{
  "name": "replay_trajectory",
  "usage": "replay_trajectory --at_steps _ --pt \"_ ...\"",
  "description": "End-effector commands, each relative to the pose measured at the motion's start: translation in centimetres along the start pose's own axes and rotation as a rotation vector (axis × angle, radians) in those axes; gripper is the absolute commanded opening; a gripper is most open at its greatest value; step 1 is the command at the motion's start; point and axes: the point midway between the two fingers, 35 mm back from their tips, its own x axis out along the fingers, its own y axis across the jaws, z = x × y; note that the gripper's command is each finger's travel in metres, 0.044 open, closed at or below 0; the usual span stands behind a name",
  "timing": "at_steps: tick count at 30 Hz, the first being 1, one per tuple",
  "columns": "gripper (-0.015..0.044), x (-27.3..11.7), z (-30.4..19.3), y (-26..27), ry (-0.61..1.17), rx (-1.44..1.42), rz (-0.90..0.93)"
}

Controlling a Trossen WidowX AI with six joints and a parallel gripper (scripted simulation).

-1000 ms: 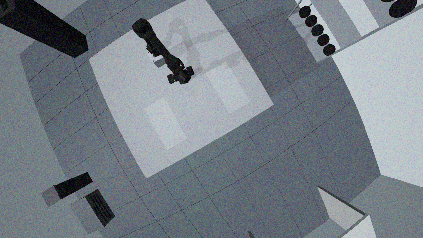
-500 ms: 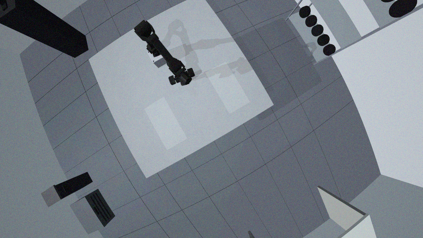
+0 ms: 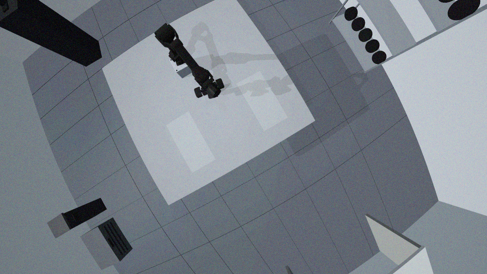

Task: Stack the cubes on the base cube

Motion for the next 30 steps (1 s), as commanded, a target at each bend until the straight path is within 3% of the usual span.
replay_trajectory --at_steps 1,4,8,30 --pt "0.0105 0.1 0.0 0.0 -0.002 0.001 -0.003" --pt "0.0105 0.1 0.0 0.0 -0.002 0.001 -0.003" --pt "0.0205 0.1 0.0 0.0 -0.002 0.001 -0.003" --pt "0.0205 -3.0 0.0 0.0 0.0 0.0 0.0"
